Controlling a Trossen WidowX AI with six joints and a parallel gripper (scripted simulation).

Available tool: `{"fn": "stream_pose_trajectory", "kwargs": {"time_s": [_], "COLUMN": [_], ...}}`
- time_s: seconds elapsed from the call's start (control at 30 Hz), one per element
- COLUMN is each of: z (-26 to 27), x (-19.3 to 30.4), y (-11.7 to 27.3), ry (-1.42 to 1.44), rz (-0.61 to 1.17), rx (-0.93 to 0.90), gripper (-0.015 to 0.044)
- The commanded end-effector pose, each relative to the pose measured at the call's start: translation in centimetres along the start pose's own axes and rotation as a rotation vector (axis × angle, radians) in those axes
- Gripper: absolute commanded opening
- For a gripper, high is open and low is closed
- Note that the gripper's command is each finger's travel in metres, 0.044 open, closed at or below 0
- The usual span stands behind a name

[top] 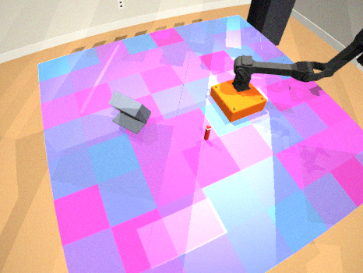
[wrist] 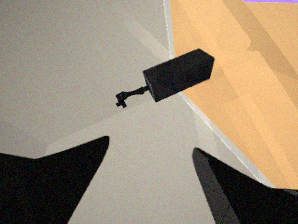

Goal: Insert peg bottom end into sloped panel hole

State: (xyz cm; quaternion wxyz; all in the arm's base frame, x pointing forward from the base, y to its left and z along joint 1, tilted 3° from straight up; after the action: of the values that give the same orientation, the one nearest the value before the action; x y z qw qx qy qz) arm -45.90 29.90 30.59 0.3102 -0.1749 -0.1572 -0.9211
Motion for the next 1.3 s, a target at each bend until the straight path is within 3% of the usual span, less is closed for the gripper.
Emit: {"fn": "stream_pose_trajectory", "kwargs": {"time_s": [0.0, 0.63, 1.27], "z": [0.1, 13.3, 24.8], "x": [0.1, 7.8, 9.2], "y": [0.1, 12.8, 33.6], "ry": [-0.004, -0.387, -0.776], "rz": [0.004, 0.466, 1.038], "rx": [-0.003, -0.387, -0.734], "gripper": [0.0426, 0.0440, 0.0440]}}
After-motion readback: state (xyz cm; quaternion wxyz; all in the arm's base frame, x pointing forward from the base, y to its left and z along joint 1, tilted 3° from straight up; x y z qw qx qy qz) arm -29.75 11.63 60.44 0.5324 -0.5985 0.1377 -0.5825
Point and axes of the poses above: the point midway between the two fingers, 35 mm back from their tips, its own y axis back along the fingers, its own z axis across the jaws, x = y × z, the point moved 6 cm from there along y, back along the fingers, and after that the axes turned 7 degrees about y, right-handed, at the moved point
